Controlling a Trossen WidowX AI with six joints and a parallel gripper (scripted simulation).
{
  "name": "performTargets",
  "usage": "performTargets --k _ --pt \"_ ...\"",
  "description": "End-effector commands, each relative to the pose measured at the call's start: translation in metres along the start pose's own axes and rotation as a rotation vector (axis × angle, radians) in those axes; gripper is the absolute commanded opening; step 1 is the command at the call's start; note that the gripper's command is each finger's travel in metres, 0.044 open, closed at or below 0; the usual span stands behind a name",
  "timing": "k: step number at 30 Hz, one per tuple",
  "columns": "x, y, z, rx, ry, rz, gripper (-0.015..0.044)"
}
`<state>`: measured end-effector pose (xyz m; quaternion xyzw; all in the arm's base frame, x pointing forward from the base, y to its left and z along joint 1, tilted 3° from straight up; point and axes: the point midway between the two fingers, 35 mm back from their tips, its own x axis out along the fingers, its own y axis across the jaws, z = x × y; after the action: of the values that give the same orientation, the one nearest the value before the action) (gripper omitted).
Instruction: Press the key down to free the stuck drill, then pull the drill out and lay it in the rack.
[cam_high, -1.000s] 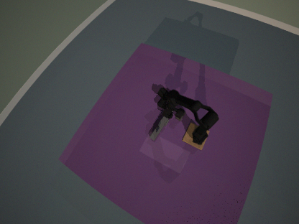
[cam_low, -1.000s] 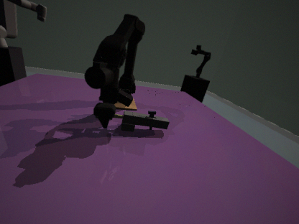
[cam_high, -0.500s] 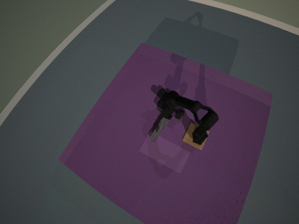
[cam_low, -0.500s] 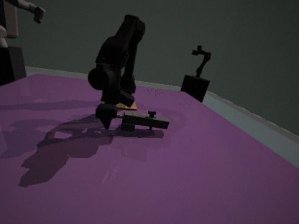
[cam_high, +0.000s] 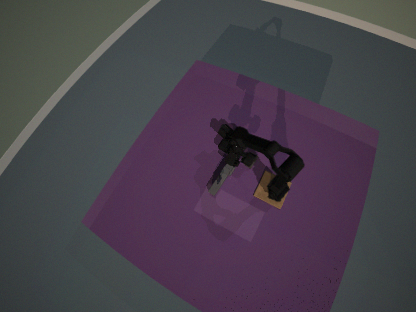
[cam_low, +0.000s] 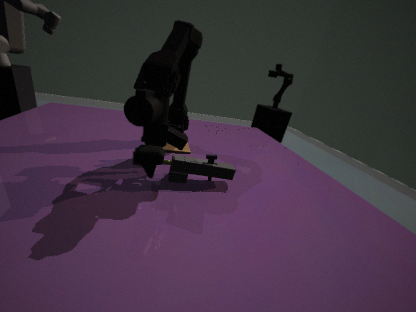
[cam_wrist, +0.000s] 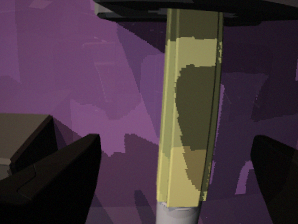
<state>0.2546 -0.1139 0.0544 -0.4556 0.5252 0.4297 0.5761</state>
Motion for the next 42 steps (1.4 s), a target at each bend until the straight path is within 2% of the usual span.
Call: performTargets --k 1,8,11,42 --pt "0.0 0.0 0.0 0.0 0.0 0.0 0.0204" --pt "0.0 0.0 0.0 0.0 0.0 0.0 0.002" --pt "0.0 0.0 0.0 0.0 0.0 0.0 0.0" --pt "-0.004 0.001 -0.012 0.006 0.003 0.004 0.0"
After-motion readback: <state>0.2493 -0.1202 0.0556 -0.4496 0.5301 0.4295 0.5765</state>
